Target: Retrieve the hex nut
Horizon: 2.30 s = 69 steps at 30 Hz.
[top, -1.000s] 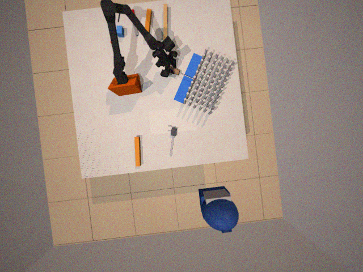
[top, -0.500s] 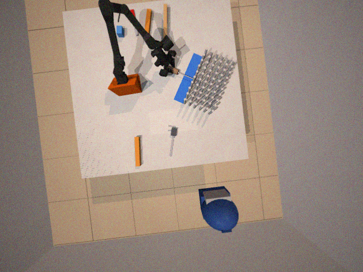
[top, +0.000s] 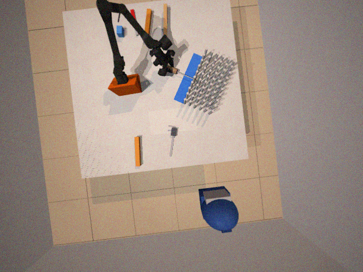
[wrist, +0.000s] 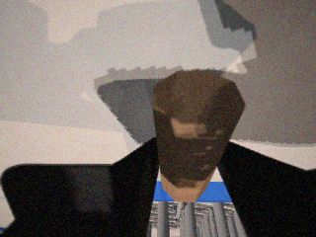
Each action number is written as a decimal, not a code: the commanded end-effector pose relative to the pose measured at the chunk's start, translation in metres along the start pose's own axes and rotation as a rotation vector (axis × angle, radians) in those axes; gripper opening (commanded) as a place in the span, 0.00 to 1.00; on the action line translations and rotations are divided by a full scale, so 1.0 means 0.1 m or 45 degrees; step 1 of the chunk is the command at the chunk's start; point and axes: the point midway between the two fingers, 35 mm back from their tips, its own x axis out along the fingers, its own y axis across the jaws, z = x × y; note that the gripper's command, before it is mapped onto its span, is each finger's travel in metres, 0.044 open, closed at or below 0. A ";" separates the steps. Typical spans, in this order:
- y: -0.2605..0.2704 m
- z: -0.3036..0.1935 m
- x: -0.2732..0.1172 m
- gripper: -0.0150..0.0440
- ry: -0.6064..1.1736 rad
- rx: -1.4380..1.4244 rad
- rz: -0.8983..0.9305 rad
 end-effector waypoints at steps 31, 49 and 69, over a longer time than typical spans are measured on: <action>0.01 0.19 -0.11 0.25 0.004 0.009 0.007; 0.01 0.29 -0.16 0.25 0.003 0.009 0.007; 0.01 0.35 -0.22 0.25 0.003 0.010 0.007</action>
